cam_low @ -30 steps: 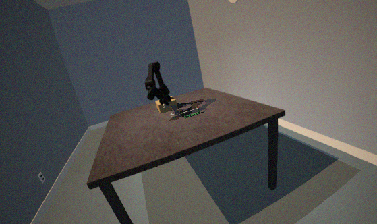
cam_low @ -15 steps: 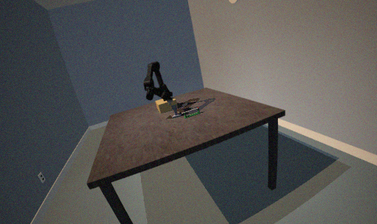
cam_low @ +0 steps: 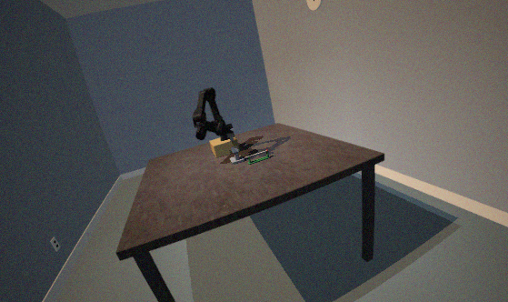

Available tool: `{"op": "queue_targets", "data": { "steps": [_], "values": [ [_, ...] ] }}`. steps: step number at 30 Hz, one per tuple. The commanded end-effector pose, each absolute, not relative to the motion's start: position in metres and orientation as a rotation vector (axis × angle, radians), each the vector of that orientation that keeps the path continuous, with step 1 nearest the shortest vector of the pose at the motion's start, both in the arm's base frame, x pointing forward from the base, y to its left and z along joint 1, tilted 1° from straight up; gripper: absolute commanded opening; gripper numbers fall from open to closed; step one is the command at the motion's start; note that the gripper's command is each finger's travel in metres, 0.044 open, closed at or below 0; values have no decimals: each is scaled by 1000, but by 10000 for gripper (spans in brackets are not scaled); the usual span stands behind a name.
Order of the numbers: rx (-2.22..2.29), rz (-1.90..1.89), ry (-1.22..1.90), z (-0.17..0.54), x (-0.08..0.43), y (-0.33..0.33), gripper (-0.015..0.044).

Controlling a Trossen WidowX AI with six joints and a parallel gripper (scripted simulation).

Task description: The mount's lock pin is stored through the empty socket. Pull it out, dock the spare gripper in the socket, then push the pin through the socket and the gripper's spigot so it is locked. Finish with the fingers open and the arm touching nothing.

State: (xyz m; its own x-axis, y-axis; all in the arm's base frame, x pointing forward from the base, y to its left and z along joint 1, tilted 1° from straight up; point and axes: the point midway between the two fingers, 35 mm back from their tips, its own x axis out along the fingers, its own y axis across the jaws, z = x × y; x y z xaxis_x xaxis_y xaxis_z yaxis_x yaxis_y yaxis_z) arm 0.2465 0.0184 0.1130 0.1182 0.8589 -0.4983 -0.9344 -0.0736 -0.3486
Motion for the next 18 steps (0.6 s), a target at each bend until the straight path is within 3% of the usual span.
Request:
{"op": "queue_targets", "data": {
  "steps": [1,18],
  "values": [
    [-715,1471,109,118,247,19,0],
    [-728,1467,107,95,257,20,0]
  ]
}}
